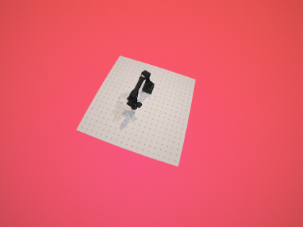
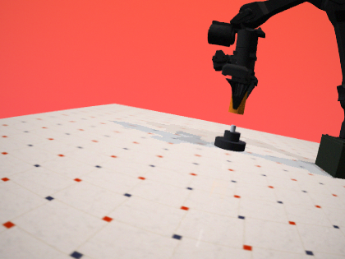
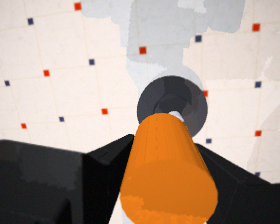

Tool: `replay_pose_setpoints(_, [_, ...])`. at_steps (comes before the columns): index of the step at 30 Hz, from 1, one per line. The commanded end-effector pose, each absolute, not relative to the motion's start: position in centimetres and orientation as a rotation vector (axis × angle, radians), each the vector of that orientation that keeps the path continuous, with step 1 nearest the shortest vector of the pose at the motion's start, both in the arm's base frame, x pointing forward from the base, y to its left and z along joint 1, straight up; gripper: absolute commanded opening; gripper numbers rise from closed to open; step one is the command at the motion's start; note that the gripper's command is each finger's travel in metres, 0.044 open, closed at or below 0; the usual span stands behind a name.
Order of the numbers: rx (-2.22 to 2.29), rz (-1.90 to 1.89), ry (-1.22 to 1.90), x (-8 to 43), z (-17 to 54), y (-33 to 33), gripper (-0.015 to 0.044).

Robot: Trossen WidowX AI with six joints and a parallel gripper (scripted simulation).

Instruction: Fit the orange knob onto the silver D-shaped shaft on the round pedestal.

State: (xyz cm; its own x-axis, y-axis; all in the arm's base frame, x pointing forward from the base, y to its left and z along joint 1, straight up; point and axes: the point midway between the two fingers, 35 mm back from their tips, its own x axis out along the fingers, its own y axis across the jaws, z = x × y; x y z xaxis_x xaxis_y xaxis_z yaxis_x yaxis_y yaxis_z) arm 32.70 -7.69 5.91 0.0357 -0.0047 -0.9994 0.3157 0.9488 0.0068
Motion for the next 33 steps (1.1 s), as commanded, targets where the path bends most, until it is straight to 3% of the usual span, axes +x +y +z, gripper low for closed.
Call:
replay_pose_setpoints(1, [0.249, -0.248, 1.526, 32.5, 5.4, -8.7, 0.0000])
replay_pose_setpoints(33, [0.256, -0.256, 1.526, 32.5, 2.7, -9.2, 0.0000])
